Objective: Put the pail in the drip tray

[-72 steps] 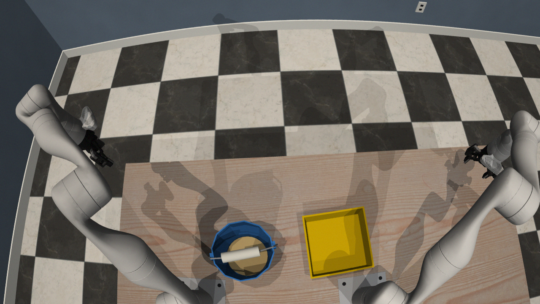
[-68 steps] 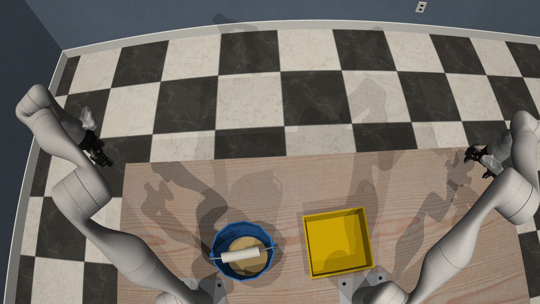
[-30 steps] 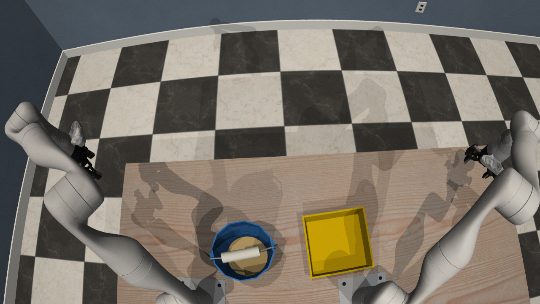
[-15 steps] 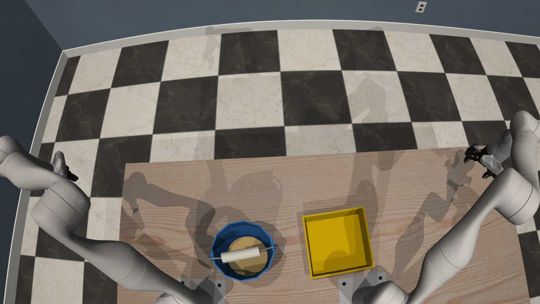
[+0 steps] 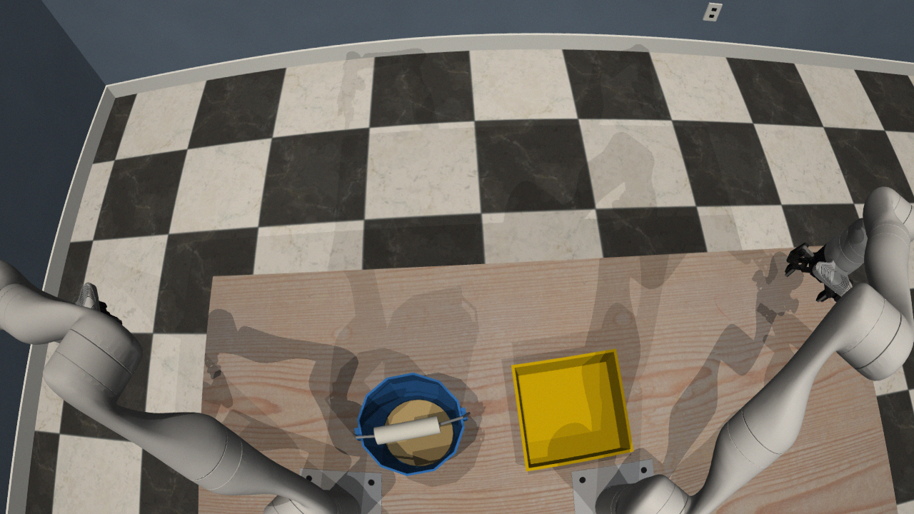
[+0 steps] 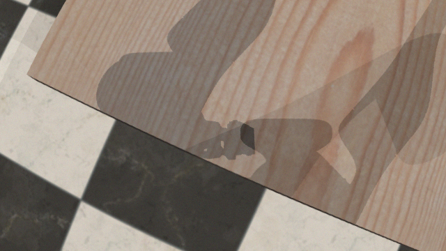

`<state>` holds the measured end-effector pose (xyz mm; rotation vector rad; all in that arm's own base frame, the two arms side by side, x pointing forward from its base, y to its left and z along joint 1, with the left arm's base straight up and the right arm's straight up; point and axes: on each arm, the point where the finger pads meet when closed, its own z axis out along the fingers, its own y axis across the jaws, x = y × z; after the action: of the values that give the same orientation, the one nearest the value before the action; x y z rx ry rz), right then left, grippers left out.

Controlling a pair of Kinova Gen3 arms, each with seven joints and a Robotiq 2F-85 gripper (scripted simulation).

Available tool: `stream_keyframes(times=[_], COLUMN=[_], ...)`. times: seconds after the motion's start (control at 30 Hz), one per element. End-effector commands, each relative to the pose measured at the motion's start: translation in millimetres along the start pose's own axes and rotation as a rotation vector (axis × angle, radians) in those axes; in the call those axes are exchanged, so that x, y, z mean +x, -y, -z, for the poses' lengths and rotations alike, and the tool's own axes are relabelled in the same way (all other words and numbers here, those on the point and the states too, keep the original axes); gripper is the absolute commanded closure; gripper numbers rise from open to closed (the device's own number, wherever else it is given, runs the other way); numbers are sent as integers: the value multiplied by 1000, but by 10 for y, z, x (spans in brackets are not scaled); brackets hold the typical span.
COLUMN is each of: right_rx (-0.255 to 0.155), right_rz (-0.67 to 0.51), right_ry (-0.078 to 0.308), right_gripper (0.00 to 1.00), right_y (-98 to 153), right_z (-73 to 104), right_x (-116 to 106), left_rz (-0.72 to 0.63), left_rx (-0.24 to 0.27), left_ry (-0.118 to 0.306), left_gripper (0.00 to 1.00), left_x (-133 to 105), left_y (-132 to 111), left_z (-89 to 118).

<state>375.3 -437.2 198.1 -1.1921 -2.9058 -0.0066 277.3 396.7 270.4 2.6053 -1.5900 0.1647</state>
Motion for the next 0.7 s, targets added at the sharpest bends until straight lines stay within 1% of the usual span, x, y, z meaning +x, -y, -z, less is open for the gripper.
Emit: stream_keyframes(times=[0.0, 0.33, 0.4, 0.43, 0.67], right_rx=[0, 0, 0, 0, 0], right_rz=[0, 0, 0, 0, 0], right_ry=[3, 3, 3, 3, 3], right_gripper=[2, 2, 2, 2, 2], right_y=[0, 0, 0, 0, 0], right_z=[14, 14, 14, 14, 14], right_x=[-5, -5, -5, -5, -5], left_rz=[-8, -54, -54, -67, -98], left_rx=[7, 13, 13, 14, 17], left_ry=[12, 26, 26, 30, 40], left_gripper=[2, 2, 2, 2, 2], left_x=[-169, -468, -468, -544, -724], left_y=[-104, -324, -324, -386, -545], left_z=[5, -50, -50, -65, -102])
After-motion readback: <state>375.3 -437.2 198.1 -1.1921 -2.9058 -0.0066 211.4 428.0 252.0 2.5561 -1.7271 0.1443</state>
